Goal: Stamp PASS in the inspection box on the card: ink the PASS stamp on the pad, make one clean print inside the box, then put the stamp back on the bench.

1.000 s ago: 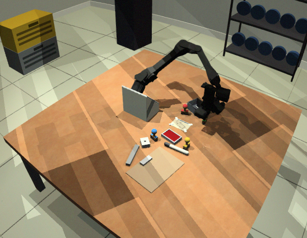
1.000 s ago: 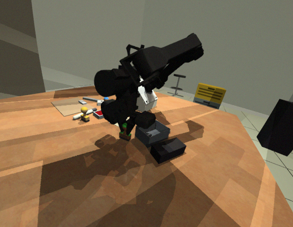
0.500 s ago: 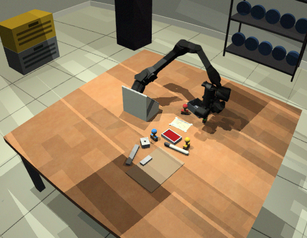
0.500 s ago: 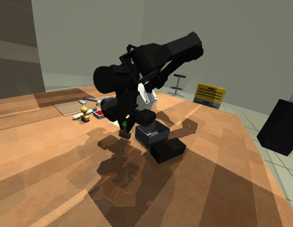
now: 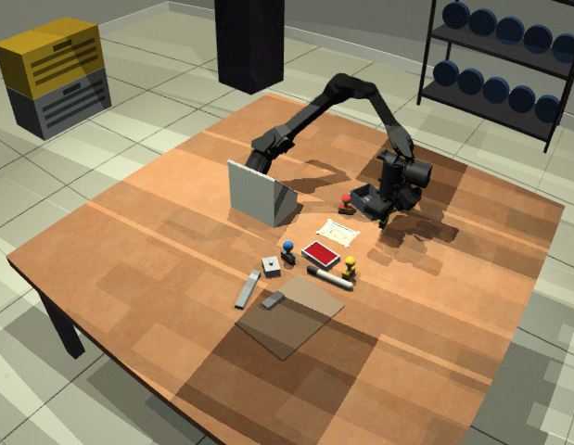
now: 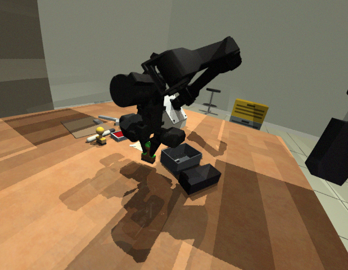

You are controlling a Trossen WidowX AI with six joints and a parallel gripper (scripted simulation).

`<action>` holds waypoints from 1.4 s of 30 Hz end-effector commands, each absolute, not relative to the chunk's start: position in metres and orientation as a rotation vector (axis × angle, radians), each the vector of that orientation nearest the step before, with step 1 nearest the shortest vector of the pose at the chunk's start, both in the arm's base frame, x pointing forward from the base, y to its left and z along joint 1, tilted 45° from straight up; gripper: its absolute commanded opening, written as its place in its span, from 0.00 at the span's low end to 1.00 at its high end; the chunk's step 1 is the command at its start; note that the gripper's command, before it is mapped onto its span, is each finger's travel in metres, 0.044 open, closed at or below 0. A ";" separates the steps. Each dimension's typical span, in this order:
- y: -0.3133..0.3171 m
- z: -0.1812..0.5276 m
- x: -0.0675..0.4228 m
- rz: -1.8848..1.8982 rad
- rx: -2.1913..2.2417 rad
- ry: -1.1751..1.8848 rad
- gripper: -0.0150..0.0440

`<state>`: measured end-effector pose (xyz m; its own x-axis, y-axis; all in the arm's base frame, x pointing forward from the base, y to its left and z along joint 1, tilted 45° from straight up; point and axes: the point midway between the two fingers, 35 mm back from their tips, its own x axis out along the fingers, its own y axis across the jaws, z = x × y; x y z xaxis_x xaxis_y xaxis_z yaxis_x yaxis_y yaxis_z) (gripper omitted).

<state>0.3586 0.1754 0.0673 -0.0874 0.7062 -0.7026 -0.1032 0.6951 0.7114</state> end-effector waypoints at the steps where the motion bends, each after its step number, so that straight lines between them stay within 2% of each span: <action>1: 0.175 0.069 0.359 0.732 0.516 1.518 0.25; 42: 0.160 0.083 0.361 0.732 0.517 1.518 0.25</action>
